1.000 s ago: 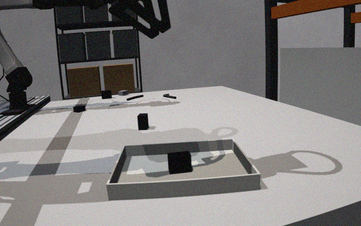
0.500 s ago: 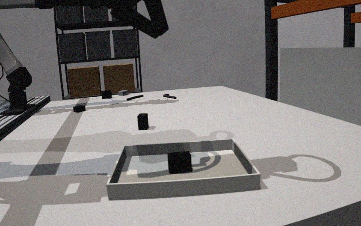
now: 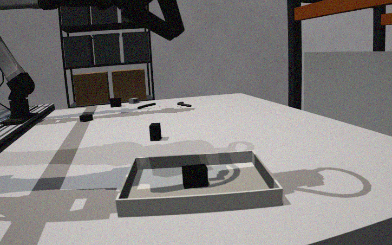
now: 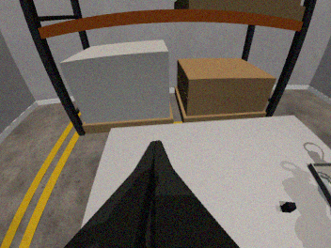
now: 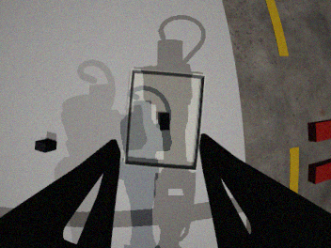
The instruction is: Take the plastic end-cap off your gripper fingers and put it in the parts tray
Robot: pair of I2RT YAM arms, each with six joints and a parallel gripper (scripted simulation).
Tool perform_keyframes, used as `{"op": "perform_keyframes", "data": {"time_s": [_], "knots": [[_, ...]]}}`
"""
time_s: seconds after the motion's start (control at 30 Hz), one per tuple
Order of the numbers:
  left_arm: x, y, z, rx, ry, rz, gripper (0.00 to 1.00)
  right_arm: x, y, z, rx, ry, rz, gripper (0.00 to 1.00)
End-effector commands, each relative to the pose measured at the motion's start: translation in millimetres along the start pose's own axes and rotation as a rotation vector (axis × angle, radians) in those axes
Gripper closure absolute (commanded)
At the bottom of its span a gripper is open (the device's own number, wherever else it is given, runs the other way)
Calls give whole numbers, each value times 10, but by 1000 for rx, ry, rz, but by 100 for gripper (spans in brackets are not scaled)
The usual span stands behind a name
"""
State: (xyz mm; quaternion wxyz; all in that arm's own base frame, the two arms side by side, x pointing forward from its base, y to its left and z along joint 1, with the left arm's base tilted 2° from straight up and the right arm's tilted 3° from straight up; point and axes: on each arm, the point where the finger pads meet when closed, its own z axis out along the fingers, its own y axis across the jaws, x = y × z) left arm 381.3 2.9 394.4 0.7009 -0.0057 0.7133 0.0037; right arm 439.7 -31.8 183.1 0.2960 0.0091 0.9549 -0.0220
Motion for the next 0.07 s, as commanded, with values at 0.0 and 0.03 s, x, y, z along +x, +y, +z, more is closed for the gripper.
{"op": "perform_keyframes", "data": {"time_s": [0.0, 0.03], "knots": [[-271, -11, -90, 9, -63, 3, 100, -142, 38, -136, 0, -63, -6, 40], [-271, -11, -90, 9, -63, 3, 100, -142, 38, -136, 0, -63, -6, 40]]}}
